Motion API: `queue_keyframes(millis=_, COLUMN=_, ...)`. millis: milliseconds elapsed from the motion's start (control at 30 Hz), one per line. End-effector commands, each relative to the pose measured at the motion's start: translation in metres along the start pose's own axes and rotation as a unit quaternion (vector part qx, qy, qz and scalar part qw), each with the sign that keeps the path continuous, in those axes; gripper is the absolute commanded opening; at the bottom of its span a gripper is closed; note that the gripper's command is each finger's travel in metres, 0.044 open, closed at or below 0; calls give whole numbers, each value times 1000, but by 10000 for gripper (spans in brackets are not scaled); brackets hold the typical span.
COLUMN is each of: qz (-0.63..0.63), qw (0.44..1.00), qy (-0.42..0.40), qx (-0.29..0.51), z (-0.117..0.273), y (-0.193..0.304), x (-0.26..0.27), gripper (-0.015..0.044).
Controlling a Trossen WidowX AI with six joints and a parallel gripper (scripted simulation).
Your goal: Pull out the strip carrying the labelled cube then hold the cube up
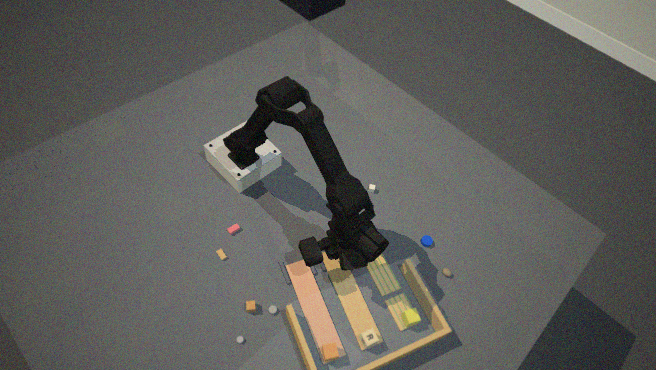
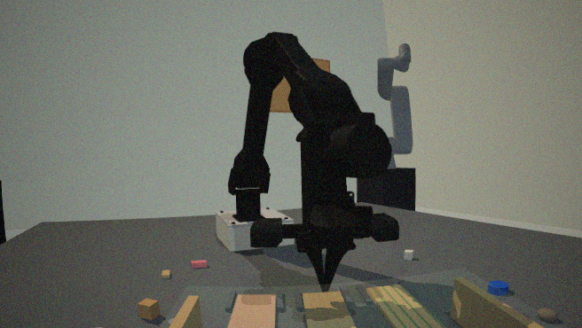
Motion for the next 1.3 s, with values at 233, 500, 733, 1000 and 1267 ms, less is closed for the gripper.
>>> queue_keyframes(millis=233, qz=-2, qw=1000, qy=1, qx=6, z=-16, y=2, x=0, gripper=0)
queue_keyframes(millis=500, qz=-2, qw=1000, qy=1, qx=6, z=-16, y=2, x=0, gripper=0)
queue_keyframes(millis=733, qz=-2, qw=1000, qy=1, qx=6, z=-16, y=2, x=0, gripper=0)
queue_keyframes(millis=1000, qz=-2, qw=1000, qy=1, qx=6, z=-17, y=2, x=0, gripper=0)
queue_keyframes(millis=1267, qz=-2, qw=1000, qy=1, qx=6, z=-17, y=2, x=0, gripper=0)
Point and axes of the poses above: the point midway between the two fingers, 35 mm back from their tips, its own z axis back along the fingers, its own x axis across the jaws, y = z × x, the point moved 10 cm from there along z, back along the fingers, and after that the axes turned 8 degrees about z, right-handed, at the moved point
